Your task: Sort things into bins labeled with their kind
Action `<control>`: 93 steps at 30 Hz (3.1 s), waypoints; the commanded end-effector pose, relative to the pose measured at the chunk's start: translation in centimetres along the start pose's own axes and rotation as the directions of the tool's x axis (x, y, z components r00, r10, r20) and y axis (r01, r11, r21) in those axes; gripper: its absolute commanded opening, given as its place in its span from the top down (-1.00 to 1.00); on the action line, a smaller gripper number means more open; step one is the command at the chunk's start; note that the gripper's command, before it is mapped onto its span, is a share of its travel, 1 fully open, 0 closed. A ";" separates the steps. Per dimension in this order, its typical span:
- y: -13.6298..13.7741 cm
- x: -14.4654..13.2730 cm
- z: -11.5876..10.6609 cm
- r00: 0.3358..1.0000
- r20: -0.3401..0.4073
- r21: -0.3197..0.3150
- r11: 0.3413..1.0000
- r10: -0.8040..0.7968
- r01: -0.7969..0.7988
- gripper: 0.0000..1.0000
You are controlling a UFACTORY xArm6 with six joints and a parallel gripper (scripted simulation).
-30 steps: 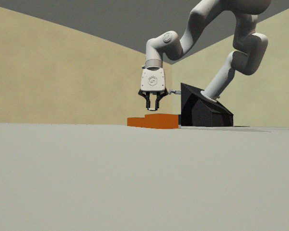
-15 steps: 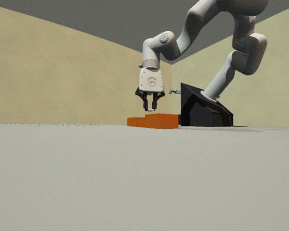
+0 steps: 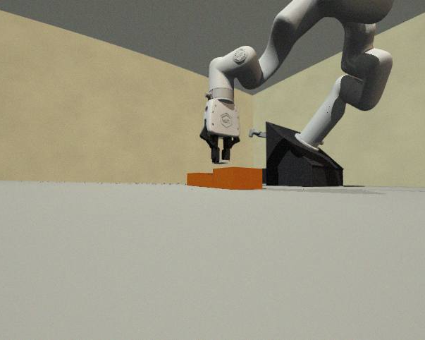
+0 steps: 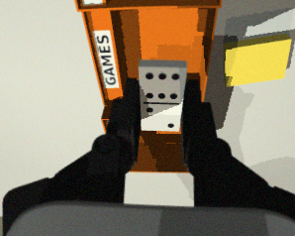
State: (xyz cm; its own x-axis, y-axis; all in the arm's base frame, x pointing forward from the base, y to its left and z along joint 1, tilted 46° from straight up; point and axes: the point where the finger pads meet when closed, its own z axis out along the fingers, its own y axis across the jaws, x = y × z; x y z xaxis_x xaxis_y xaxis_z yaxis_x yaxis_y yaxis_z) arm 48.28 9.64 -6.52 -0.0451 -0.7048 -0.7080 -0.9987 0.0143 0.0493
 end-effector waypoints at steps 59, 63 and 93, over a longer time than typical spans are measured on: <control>-0.2 0.0 5.0 0.999 0.006 0.009 0.999 -0.035 0.035 1.00; -0.2 0.0 5.0 0.999 0.006 0.009 0.999 -0.035 0.035 0.37; -0.1 0.0 3.1 0.999 0.006 0.009 0.999 -0.035 0.035 0.37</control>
State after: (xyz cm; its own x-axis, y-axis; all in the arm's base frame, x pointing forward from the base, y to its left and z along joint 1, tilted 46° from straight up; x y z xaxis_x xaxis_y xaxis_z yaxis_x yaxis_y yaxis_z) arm 48.19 12.36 -9.23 -0.0114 -0.7000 -0.7140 -0.9998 -0.0053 0.0212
